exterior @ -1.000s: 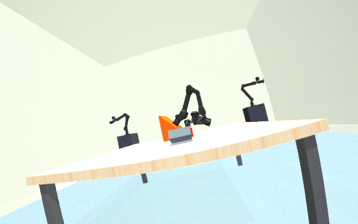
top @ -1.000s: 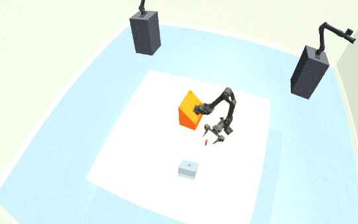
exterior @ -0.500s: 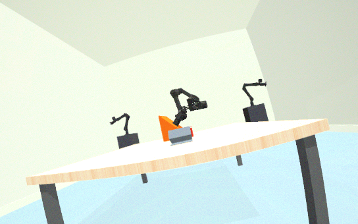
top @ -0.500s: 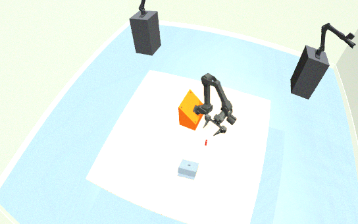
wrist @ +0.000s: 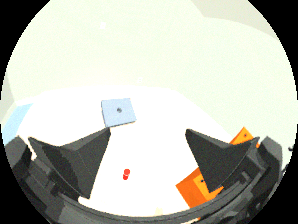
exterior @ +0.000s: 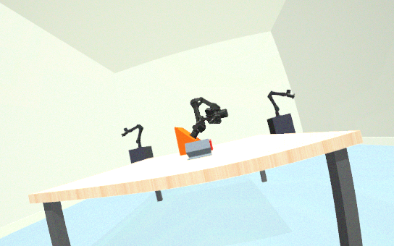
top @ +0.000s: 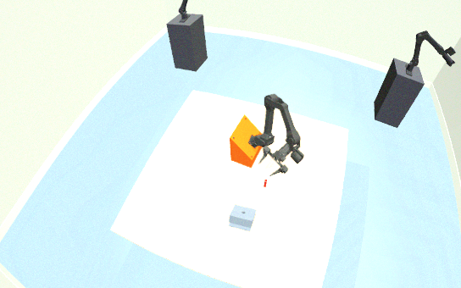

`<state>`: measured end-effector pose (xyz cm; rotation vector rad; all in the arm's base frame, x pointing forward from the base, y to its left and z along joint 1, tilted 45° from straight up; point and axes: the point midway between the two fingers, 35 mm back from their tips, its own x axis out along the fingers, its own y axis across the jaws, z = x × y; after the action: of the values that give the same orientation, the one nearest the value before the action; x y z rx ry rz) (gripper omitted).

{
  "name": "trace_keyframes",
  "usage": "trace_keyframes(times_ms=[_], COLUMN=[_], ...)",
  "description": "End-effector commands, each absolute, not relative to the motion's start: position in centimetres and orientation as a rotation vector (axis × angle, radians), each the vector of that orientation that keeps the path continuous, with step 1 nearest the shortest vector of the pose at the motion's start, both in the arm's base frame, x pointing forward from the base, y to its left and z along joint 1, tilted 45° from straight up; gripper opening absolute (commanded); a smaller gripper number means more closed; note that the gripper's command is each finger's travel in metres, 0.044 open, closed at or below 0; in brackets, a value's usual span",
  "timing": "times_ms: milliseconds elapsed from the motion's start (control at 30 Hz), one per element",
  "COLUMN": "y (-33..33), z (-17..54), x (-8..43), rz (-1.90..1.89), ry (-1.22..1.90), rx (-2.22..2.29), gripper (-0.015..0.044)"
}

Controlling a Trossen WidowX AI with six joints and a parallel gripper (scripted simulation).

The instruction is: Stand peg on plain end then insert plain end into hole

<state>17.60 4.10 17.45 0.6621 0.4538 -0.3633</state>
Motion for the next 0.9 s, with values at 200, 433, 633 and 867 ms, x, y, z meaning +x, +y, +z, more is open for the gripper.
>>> trace_keyframes(times_ms=[200,433,633,867], y=[4.6,5.1,5.6,6.5], z=[14.9,13.0,11.9,11.2], x=[17.5,17.1,16.8,16.6], rz=[-0.383,-0.362,-0.313,-0.216], ry=[0.740,0.971,1.158,1.349], rx=[0.515,0.453,0.443,0.486], gripper=[0.0440,0.0440,0.0440,0.0440])
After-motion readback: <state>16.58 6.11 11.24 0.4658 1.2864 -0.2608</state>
